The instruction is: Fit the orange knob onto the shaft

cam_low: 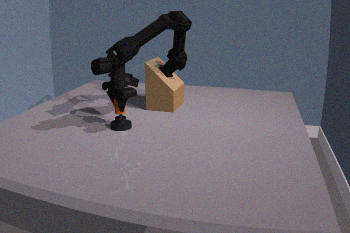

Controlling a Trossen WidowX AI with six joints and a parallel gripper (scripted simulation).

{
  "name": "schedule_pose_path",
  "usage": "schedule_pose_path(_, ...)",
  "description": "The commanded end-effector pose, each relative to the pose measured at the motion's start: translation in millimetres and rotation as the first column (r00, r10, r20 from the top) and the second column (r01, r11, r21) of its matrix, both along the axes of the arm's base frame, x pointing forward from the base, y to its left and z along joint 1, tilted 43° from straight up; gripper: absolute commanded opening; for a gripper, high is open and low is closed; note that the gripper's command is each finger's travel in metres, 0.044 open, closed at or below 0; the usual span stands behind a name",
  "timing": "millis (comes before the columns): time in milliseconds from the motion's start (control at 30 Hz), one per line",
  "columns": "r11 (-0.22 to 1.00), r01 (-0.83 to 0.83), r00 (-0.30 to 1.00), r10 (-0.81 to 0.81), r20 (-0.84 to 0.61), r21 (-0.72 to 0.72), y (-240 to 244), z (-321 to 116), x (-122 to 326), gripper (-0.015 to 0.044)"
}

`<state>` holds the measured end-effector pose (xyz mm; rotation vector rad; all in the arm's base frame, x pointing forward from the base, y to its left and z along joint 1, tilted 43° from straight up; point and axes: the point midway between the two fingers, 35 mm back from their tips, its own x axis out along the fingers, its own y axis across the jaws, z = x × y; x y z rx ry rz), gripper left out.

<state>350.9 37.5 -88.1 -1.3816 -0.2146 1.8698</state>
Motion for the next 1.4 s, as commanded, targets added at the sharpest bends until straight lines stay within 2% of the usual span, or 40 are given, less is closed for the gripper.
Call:
schedule_pose_path(0, 1.0, -0.003, 1.0, 0.003, 0.015, 0.002, -0.8, 2.1, 3.9, 0.0)
schedule_pose_path(1367, 1.0, -0.003, 1.0, 0.003, 0.015, 0.002, -0.9, 2.9, -0.2, 0.0)
